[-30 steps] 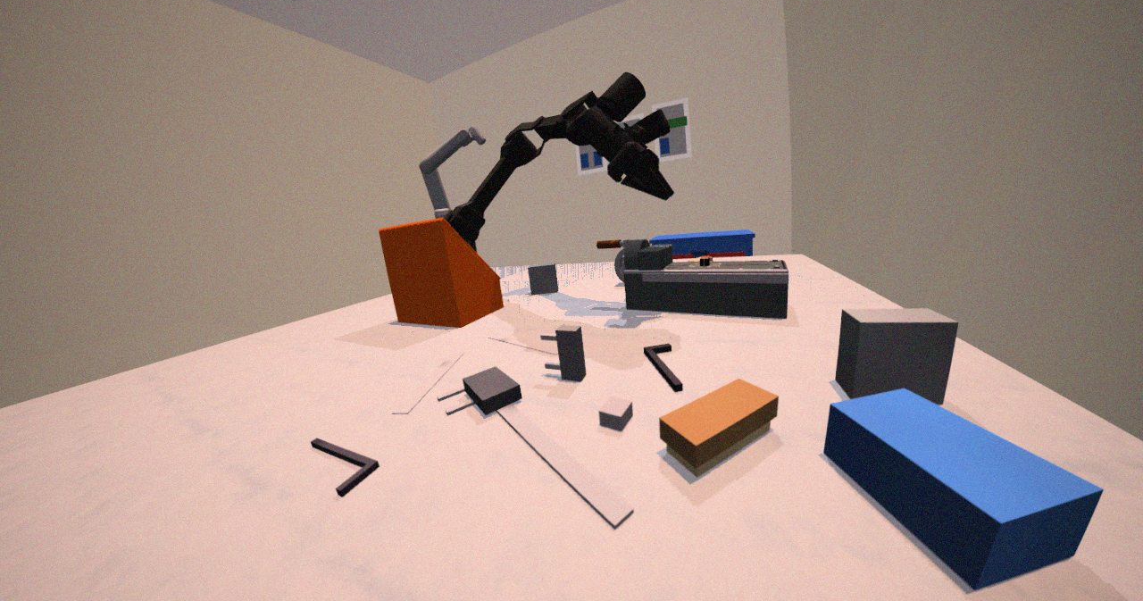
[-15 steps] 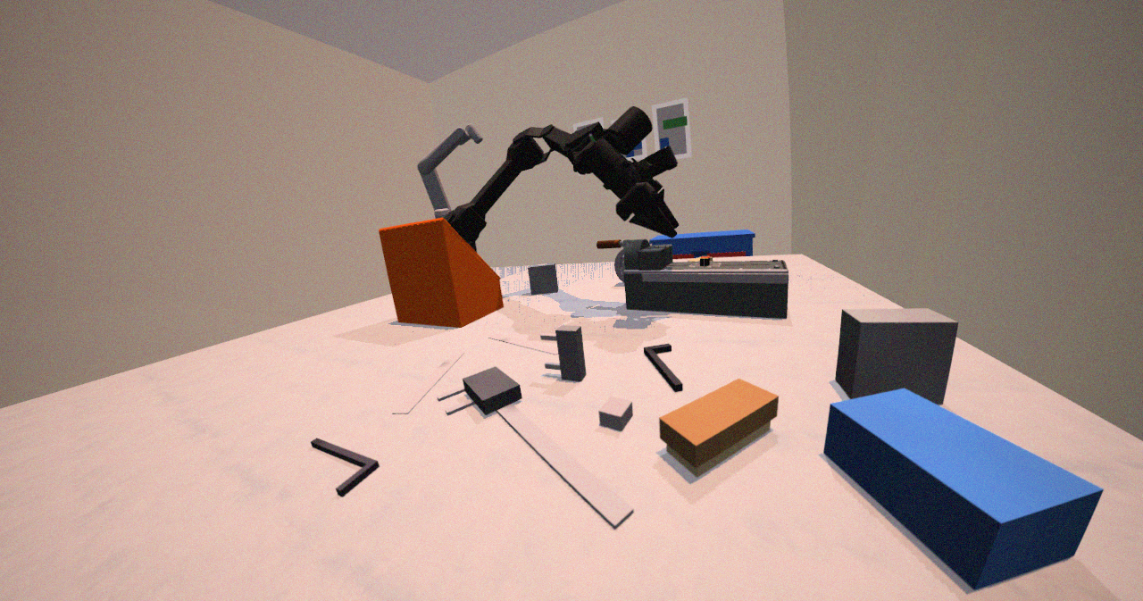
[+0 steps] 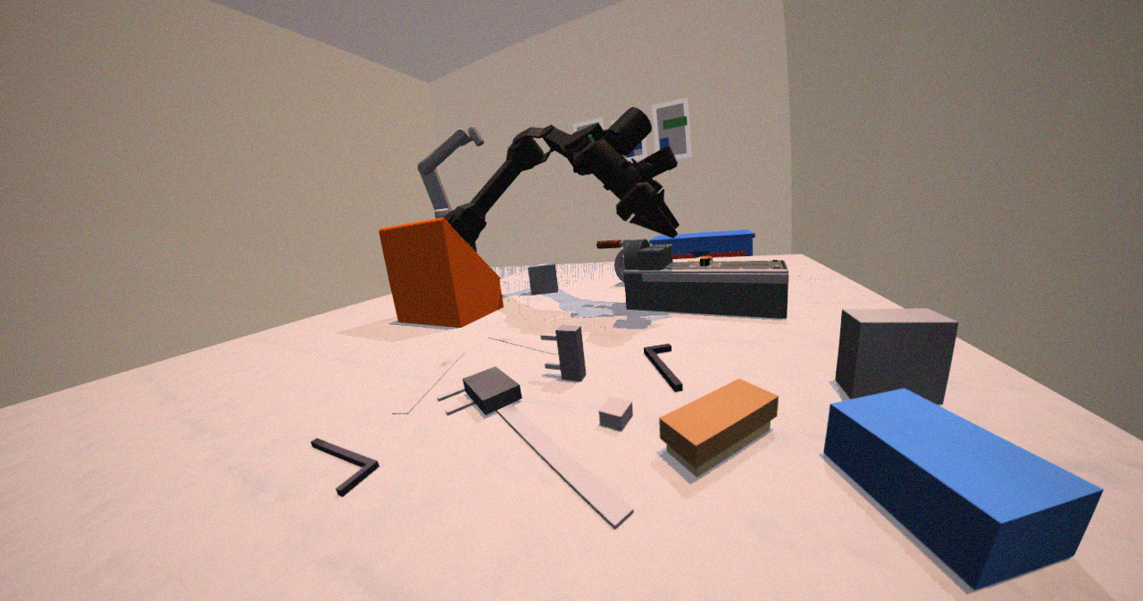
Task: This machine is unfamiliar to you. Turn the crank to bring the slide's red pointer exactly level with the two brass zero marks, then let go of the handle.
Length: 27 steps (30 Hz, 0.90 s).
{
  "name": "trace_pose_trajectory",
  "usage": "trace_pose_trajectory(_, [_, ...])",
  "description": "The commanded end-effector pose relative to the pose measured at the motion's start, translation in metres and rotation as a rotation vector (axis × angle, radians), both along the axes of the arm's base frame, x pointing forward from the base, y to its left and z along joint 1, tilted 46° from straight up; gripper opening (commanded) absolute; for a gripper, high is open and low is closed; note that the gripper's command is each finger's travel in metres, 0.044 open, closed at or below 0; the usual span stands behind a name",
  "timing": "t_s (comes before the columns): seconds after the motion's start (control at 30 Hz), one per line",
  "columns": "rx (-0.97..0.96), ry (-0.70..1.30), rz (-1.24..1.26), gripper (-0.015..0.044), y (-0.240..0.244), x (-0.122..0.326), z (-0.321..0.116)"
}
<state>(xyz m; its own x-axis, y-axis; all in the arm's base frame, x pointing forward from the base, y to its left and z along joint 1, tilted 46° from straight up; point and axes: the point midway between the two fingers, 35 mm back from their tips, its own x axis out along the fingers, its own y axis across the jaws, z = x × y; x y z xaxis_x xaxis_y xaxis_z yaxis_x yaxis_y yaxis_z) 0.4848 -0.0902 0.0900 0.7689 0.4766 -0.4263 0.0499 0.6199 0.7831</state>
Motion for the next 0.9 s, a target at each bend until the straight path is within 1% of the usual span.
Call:
trace_pose_trajectory(0.0, [0.000,0.004,-0.001,0.0440,-0.003,0.000,0.002])
trace_pose_trajectory(0.2, [-0.002,0.002,0.000,0.0440,-0.037,-0.008,0.036])
trace_pose_trajectory(0.27, [-0.002,0.001,0.000,0.0440,-0.041,-0.009,0.040])
trace_pose_trajectory(0.37, [-0.007,0.008,-0.010,0.0440,-0.038,-0.015,0.044])
trace_pose_trajectory(0.87, [-0.053,0.077,-0.119,0.0440,-0.007,-0.079,0.063])
